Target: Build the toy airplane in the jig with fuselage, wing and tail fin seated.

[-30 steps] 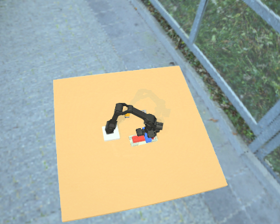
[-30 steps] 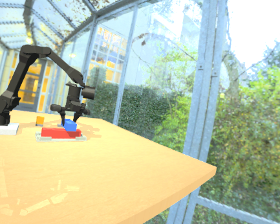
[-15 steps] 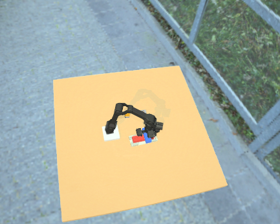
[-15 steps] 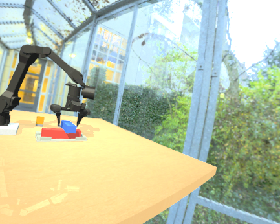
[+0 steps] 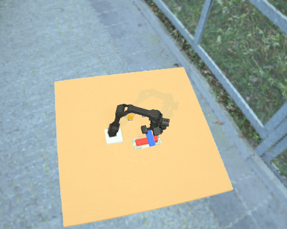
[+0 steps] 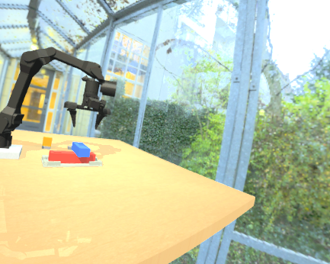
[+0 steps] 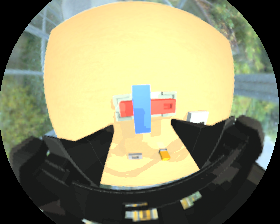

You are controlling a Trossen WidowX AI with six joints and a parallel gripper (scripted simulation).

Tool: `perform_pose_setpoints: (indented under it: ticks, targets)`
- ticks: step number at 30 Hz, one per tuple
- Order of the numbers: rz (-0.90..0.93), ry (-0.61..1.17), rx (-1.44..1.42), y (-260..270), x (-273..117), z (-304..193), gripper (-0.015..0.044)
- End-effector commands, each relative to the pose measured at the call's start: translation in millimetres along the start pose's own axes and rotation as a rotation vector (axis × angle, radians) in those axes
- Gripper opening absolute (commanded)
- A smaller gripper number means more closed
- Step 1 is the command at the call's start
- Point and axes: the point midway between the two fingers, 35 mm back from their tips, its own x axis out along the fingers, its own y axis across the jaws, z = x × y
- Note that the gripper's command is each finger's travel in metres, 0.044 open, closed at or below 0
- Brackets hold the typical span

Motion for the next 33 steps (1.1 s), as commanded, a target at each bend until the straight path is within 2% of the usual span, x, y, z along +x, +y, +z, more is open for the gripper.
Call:
perform_pose_setpoints:
  ticks: [1,4,16,18,29,33]
  targets:
    - [-0.023,0.007,0.005,-0.8,4.1,-0.1,0.044]
    - [-0.022,0.008,-0.129,-0.7,3.8,-0.1,0.044]
    - [-0.015,0.02,-1.262,0.1,1.4,-0.1,0.044]
    - [-0.014,0.021,-1.381,0.1,1.1,-0.1,0.044]
    - [-0.014,0.02,-1.396,0.5,0.9,-2.6,0.044]
    - [-0.003,-0.012,-1.399,3.7,-2.1,-51.7,0.044]
